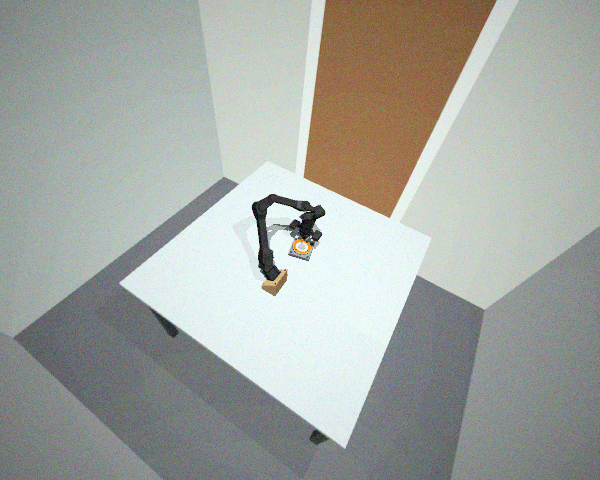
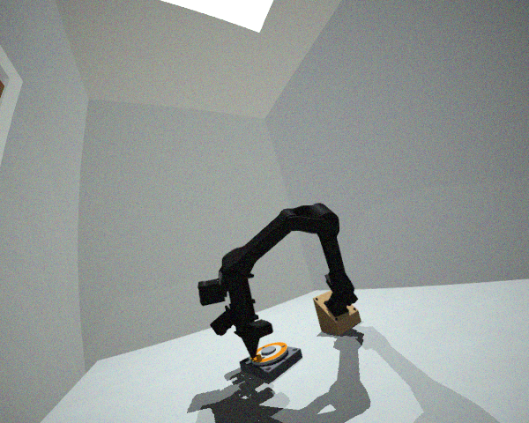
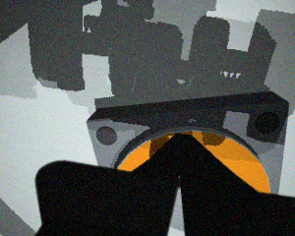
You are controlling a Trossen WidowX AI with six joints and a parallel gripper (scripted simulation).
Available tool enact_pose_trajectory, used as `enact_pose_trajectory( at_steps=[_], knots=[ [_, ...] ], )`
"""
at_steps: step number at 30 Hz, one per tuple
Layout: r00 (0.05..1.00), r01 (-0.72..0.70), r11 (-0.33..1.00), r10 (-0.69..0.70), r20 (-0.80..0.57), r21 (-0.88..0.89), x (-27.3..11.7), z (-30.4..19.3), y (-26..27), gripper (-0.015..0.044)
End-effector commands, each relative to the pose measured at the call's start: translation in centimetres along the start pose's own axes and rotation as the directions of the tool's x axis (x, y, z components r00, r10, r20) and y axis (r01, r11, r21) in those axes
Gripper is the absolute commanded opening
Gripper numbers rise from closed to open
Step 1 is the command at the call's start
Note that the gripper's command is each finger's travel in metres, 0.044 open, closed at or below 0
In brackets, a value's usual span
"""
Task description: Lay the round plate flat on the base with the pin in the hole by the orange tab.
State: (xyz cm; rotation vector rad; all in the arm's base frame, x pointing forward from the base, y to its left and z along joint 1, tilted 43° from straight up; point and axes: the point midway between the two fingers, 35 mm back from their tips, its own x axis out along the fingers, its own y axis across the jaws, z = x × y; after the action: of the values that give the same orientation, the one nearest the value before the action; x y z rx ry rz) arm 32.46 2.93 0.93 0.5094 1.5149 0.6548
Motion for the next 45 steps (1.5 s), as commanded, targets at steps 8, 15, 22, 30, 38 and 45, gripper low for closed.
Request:
enact_pose_trajectory(
  at_steps=[8,15,22,30,38,45],
  knots=[
    [1.000,-0.008,1.000,0.008,-0.009,0.005,0.2,-0.9,1.5,0.0000],
    [1.000,-0.009,1.000,0.009,-0.010,0.005,0.1,-1.4,2.2,0.0000],
    [1.000,-0.009,1.000,0.009,-0.010,0.005,0.0,-2.1,2.8,0.0000],
    [1.000,-0.009,1.000,0.009,-0.010,0.005,-0.1,-3.0,3.3,0.0000],
    [1.000,-0.009,1.000,0.009,-0.011,0.006,-0.2,-3.9,3.6,0.0000],
    [1.000,-0.009,1.000,0.009,-0.011,0.006,-0.2,-4.3,3.7,0.0000]
  ],
)
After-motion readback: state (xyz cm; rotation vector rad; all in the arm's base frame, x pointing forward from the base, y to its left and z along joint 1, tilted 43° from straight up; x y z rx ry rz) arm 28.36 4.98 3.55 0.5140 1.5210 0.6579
